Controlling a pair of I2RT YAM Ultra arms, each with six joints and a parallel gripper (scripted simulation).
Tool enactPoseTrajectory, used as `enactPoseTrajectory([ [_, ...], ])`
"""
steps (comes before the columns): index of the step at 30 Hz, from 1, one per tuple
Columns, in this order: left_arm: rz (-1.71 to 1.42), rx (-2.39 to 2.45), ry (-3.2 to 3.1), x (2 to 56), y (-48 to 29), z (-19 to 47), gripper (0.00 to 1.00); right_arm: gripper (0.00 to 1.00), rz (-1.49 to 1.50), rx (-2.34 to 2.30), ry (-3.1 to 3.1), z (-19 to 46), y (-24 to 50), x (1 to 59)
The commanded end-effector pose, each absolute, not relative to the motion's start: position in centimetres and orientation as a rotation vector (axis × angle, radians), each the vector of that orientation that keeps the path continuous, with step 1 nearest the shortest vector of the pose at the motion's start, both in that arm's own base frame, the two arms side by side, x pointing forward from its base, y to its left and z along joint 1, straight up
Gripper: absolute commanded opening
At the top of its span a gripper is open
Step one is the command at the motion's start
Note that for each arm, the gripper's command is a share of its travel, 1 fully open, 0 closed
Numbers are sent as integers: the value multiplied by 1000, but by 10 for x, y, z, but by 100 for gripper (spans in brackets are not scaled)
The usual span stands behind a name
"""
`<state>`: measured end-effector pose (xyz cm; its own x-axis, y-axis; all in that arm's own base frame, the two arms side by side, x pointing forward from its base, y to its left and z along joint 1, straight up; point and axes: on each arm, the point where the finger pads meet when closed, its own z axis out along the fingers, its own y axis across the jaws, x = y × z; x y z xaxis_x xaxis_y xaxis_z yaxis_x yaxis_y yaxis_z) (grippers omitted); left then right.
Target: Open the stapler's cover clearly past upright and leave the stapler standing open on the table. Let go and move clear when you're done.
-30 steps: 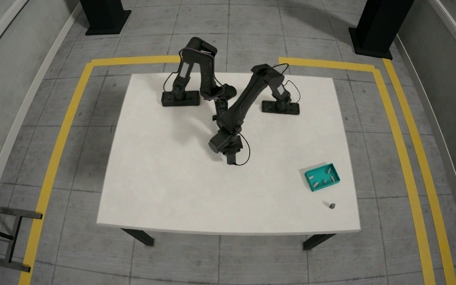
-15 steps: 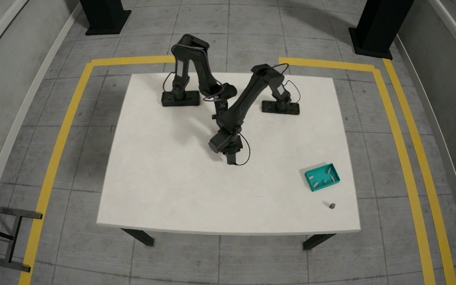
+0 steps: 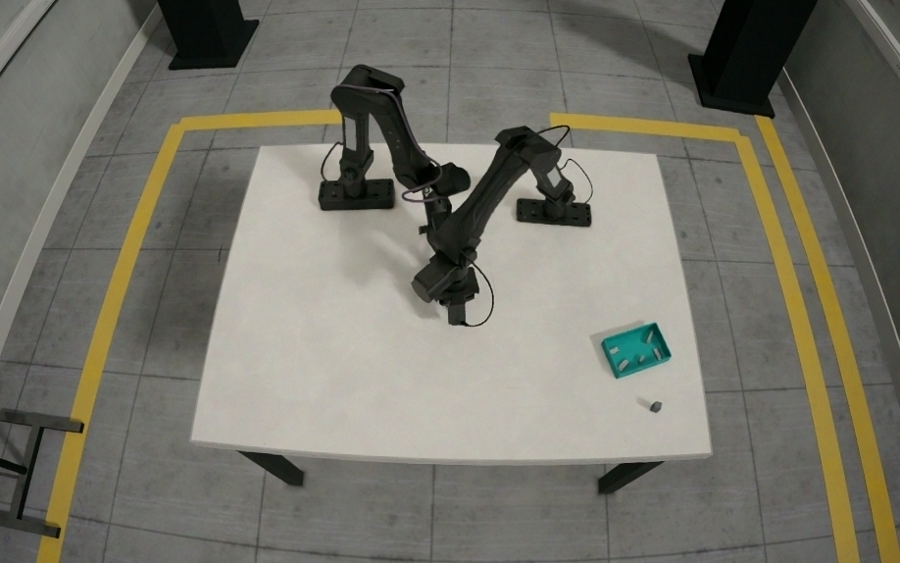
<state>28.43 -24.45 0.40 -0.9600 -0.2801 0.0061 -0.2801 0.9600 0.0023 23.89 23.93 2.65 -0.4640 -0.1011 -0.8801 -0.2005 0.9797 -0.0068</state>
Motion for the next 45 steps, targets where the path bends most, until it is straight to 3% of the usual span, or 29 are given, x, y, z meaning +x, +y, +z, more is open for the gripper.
enactPoseTrajectory([
  [1, 17, 442, -3120, 287, -245, 10, 29, 17, 148, -184, 2055, 35, 245, 243],
  [3, 17, 442, -3120, 287, -245, 10, 52, 17, 148, -184, 2055, 35, 245, 243],
  [4, 17, 442, -3120, 287, -245, 10, 55, 17, 148, -184, 2055, 35, 245, 243],
  [24, 69, 451, -3147, 292, -248, 47, 55, 17, 133, -197, 2053, 32, 243, 241],
  [34, 81, 452, -3153, 291, -250, 109, 55, 17, 133, -197, 2053, 32, 243, 241],
  [45, -2, 420, -3188, 295, -240, 98, 55, 17, 133, -197, 2053, 32, 243, 241],
])
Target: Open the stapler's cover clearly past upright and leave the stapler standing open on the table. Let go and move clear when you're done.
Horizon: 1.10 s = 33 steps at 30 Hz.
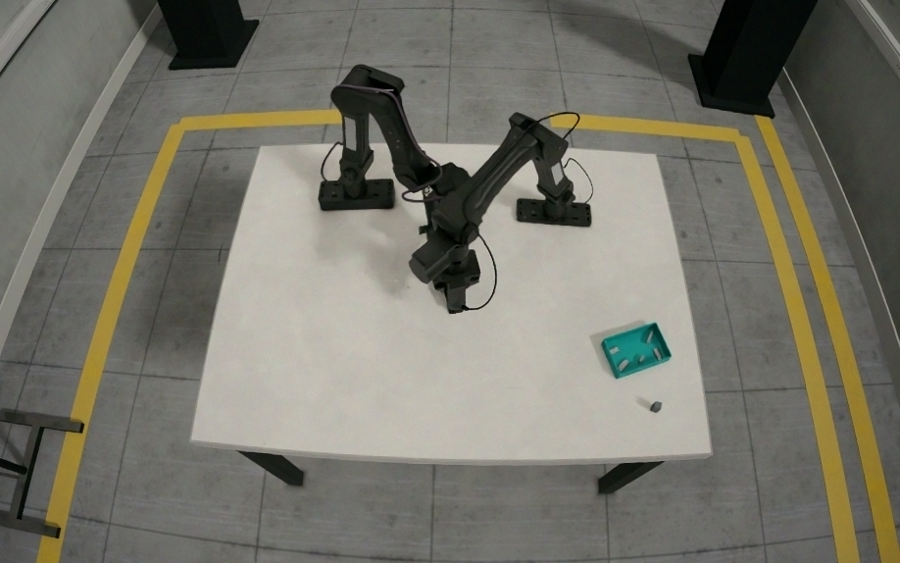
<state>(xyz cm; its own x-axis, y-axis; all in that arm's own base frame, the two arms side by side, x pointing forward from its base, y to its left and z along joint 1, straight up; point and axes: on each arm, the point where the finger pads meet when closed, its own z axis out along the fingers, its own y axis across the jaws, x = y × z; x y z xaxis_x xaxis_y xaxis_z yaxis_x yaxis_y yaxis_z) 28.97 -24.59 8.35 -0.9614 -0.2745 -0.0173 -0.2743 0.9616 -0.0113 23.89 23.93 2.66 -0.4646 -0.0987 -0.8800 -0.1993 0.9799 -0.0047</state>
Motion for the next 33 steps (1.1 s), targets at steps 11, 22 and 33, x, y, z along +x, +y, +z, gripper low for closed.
enactPoseTrajectory([
  [11, 25, -272, 2692, 324, -187, 166, 55, 17, 133, -197, 2053, 32, 243, 241],
  [22, 6, -155, 2362, 344, -141, 241, 55, 17, 133, -197, 2053, 32, 243, 241],
  [33, -40, -33, 1952, 361, -84, 333, 55, 17, 133, -197, 2053, 32, 243, 241],
])
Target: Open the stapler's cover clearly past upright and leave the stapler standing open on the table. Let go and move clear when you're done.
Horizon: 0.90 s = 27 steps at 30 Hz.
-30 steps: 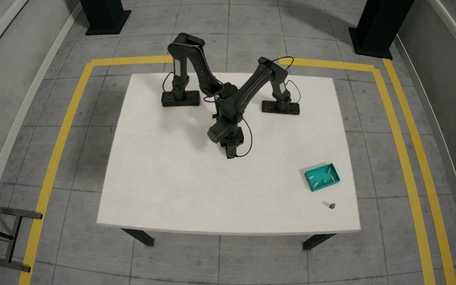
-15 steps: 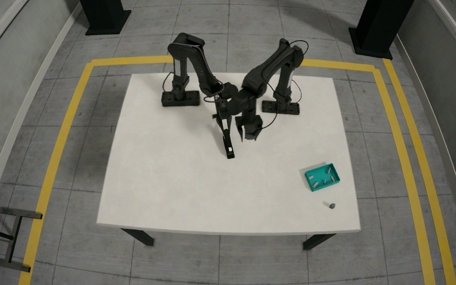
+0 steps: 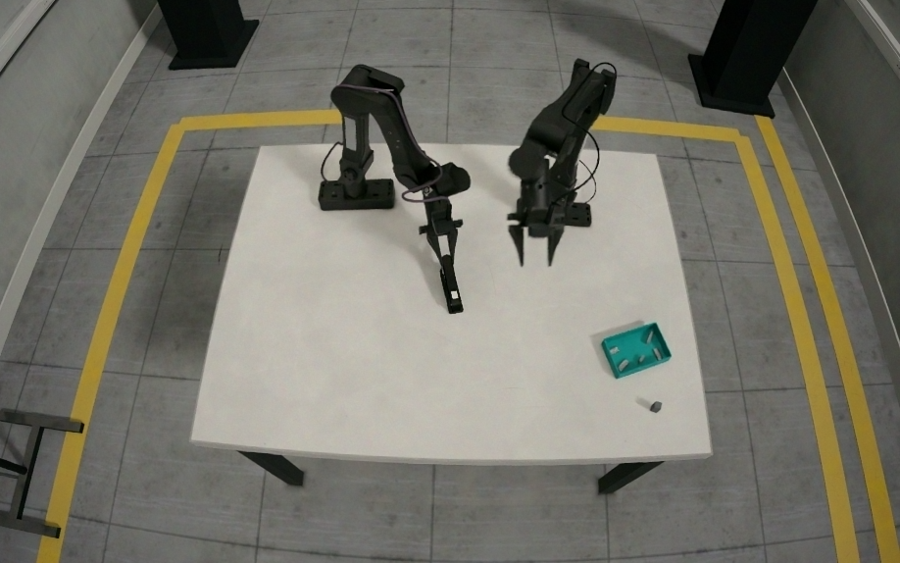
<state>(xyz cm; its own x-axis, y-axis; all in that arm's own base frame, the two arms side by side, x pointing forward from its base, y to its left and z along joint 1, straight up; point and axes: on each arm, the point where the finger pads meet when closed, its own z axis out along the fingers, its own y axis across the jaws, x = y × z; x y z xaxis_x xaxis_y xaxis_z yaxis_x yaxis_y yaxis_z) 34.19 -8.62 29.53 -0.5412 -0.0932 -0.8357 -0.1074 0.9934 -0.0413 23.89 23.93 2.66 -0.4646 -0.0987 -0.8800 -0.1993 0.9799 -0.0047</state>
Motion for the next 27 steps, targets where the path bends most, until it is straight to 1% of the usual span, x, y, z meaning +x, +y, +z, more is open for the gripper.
enactPoseTrajectory([
  [1, -43, -22, 1915, 362, -80, 341, 55, 17, 133, -197, 2053, 32, 243, 241],
  [15, -32, 30, 1591, 374, -24, 407, 55, 17, 133, -197, 2053, 32, 243, 241],
  [23, -10, 20, 1545, 382, -4, 415, 55, 17, 133, -197, 2053, 32, 243, 241],
  [27, 5, -5, 1567, 383, 3, 409, 55, 17, 133, -197, 2053, 32, 243, 241],
])
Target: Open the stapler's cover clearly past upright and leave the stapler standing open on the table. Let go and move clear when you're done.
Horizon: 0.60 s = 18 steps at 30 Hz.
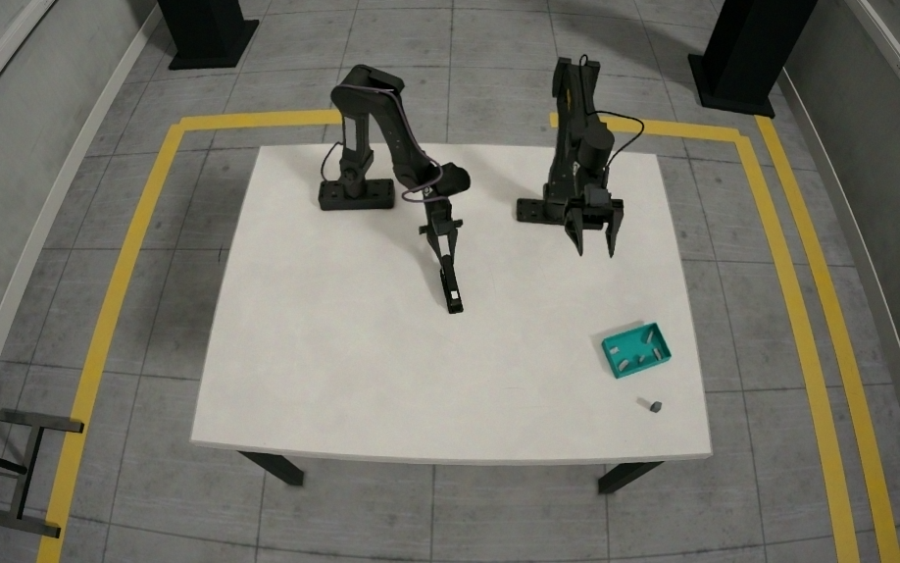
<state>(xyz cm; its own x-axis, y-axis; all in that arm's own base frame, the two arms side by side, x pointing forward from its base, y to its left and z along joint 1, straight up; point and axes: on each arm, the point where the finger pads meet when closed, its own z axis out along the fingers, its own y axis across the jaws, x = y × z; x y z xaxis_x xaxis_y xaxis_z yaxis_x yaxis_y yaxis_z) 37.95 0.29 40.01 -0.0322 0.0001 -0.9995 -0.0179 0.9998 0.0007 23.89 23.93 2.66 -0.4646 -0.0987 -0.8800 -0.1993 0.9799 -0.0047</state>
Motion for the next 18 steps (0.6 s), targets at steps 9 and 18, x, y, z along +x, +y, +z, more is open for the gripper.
enactPoseTrajectory([
  [9, 3, -3, 1558, 381, 2, 412, 55, 17, 141, -194, 2159, 46, 246, 246],
  [18, 3, -3, 1558, 381, 2, 412, 55, 17, 134, -204, 2251, 56, 246, 250],
])
